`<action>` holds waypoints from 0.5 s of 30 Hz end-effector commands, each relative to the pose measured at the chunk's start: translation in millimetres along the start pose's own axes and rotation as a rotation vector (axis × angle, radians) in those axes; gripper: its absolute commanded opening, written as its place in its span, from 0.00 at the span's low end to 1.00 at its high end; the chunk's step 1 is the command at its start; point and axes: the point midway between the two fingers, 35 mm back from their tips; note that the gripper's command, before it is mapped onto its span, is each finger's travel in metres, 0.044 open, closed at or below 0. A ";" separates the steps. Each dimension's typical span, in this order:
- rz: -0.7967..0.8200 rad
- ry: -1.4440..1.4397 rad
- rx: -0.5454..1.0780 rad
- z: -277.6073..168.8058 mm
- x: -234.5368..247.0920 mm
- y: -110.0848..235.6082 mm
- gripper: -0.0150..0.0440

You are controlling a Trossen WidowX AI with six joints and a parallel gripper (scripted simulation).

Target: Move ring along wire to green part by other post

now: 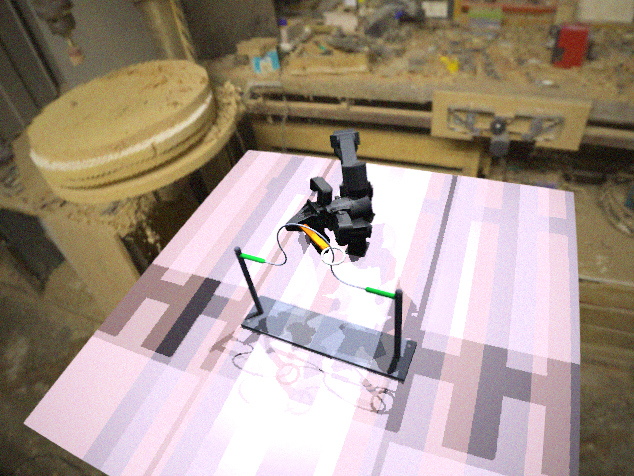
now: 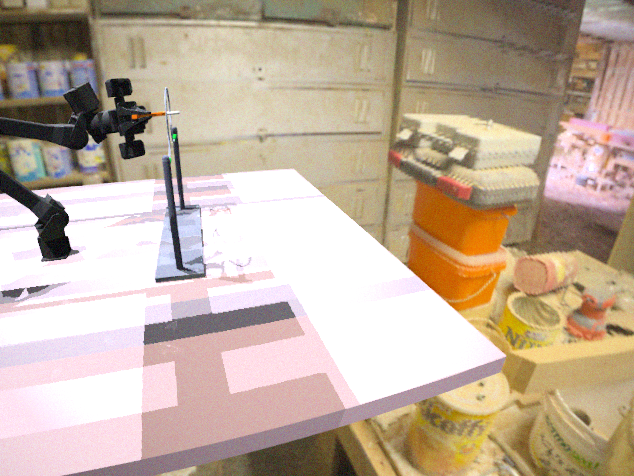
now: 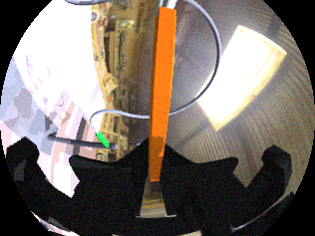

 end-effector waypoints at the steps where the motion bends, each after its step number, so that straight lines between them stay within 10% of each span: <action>1: -0.034 0.053 -0.006 0.7 0.0 0.0 0.00; 15: -0.103 0.138 -0.012 0.0 1.0 -0.5 0.00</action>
Point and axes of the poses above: the point midway between the two fingers, 35 mm back from their tips, its own y axis back along the fingers, its own x axis across the jaws, z = x × y, and after that the axes turned 4 degrees about y, right-handed
